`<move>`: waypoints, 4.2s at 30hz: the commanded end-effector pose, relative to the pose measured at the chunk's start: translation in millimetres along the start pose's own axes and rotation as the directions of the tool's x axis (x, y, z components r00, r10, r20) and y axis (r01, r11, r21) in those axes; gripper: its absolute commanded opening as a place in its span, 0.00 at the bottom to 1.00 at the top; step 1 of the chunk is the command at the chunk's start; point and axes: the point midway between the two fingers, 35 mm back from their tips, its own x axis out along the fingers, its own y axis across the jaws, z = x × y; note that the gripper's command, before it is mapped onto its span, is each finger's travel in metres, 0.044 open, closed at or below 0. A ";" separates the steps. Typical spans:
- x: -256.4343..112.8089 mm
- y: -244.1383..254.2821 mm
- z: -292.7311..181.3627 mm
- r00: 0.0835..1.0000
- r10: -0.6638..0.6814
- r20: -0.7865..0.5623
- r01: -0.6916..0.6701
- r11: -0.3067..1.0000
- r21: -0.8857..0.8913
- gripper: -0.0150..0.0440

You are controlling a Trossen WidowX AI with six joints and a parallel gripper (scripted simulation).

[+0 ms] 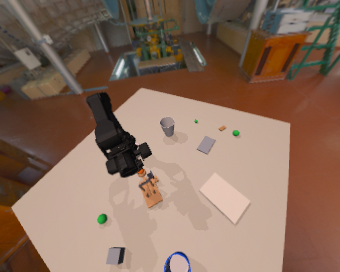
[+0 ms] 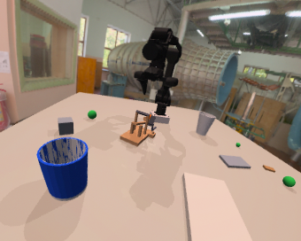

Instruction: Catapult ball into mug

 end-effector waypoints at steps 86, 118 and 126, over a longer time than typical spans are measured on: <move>-103.9 24.2 244.9 0.800 0.000 0.600 0.067 0.994 -0.090 0.25; 11.2 85.6 107.2 0.923 -0.337 0.184 0.362 0.605 -0.709 0.25; 27.5 85.8 71.2 0.882 -0.455 0.125 0.338 0.425 -0.840 0.25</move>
